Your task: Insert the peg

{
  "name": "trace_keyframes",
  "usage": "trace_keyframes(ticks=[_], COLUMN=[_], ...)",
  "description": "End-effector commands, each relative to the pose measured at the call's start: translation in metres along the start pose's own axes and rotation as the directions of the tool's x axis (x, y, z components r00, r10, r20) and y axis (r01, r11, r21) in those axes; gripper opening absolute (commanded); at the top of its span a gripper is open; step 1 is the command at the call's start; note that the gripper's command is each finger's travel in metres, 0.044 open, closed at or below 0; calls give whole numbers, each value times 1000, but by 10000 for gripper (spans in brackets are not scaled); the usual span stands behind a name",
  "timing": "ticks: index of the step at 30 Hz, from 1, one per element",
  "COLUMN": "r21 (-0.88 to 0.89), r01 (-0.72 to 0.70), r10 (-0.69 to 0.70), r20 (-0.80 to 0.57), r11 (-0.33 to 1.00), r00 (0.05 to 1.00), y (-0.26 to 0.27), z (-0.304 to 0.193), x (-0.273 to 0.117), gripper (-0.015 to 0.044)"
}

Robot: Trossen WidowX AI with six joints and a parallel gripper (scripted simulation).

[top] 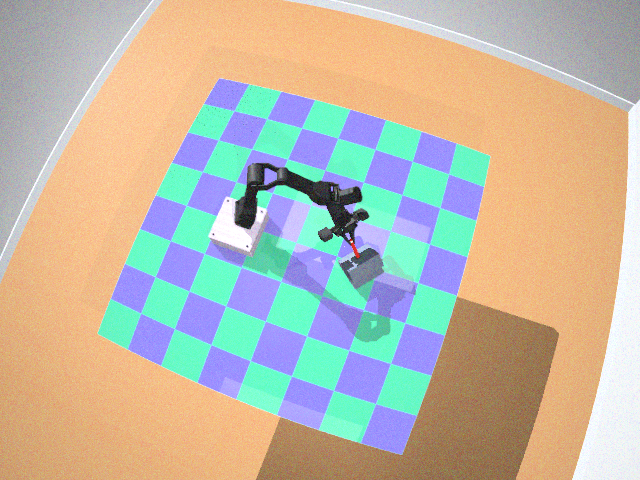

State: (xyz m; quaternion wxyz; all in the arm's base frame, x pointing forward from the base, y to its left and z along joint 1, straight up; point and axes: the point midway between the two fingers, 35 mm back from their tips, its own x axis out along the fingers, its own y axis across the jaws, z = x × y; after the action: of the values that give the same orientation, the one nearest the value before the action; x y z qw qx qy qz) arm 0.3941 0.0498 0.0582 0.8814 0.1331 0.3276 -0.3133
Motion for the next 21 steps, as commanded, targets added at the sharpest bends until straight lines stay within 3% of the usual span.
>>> trace_keyframes(ticks=[1,20,21], r21=[-4,0,0], r01=[-2,0,0], r10=[2,0,0], r20=[-5,0,0], r11=[1000,1000,1000], r00=[1000,1000,1000], y=[0,0,0], z=[-1,0,0], x=[3,7,7], gripper=[0,0,26])
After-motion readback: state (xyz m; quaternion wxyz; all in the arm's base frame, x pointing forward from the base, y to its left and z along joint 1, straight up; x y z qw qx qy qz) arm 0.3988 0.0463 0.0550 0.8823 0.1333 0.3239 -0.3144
